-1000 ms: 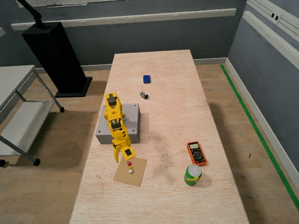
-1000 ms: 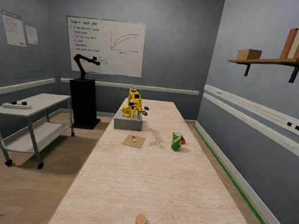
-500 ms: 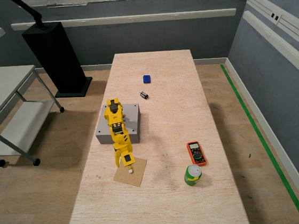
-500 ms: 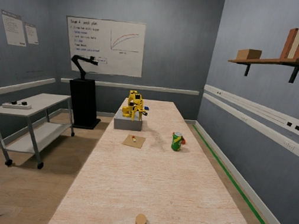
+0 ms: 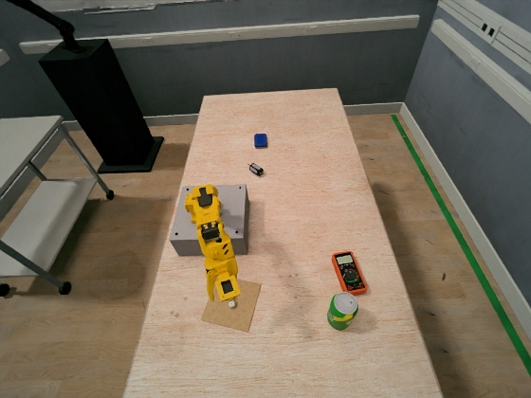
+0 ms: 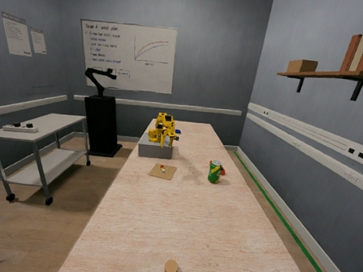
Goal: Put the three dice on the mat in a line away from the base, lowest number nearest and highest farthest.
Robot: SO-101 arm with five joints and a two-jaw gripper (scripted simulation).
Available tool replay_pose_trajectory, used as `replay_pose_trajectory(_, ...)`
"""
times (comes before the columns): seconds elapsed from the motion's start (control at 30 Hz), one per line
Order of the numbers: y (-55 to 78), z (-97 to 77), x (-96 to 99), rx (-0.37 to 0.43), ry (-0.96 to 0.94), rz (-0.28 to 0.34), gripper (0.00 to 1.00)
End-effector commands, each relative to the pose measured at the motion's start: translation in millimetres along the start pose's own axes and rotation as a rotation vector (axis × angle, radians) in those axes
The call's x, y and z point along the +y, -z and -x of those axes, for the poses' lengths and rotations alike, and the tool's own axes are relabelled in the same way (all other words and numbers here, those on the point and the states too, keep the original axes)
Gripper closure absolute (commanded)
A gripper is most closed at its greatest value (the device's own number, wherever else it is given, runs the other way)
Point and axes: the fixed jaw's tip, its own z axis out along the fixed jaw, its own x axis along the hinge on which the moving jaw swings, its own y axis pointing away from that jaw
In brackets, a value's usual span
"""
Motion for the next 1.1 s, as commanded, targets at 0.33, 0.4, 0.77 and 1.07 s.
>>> replay_pose_trajectory(0.33,-51.0,-42.0,6.9,0.239,-0.003,0.025,0.75)
replay_pose_trajectory(0.4,-57.3,-48.8,7.5,0.271,-0.003,0.028,0.75)
replay_pose_trajectory(0.77,-96.9,-104.6,12.4,0.502,-0.002,0.047,0.75)
replay_pose_trajectory(1.07,-99.4,-109.2,12.8,0.520,-0.002,0.048,0.75)
